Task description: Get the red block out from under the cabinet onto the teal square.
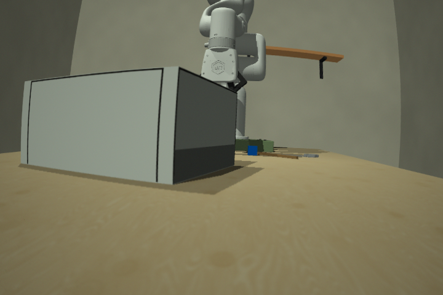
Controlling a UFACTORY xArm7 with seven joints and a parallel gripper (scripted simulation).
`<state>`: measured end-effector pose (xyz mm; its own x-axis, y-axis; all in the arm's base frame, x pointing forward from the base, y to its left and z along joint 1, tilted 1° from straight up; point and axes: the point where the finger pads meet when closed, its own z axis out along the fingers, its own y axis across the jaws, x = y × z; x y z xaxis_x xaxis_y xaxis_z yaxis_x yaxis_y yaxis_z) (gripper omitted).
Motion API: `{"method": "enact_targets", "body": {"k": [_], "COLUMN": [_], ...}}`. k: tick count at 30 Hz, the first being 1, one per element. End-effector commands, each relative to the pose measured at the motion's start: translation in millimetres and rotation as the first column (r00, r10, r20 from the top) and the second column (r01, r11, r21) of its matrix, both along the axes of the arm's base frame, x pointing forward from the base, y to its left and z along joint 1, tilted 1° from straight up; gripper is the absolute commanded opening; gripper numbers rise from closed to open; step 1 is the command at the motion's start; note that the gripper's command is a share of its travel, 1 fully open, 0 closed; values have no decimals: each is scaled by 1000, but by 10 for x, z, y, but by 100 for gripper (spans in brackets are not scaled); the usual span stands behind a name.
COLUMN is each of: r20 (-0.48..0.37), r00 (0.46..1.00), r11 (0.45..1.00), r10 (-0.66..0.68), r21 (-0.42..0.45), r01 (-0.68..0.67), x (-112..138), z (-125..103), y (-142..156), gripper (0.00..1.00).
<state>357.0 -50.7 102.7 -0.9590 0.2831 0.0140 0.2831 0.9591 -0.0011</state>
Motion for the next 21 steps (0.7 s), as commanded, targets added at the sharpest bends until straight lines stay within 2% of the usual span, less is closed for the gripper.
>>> {"method": "enact_targets", "body": {"k": [1,11,21], "r20": [1,1,1], "r00": [1000,1000,1000], "r11": [1000,1000,1000], "r10": [0,0,0], "r21": [0,0,0], "r01": [0,0,0], "x": [5,7,7], "z": [255,429,462], "y": [-1,-2,-2], "gripper": [59,59,59]}}
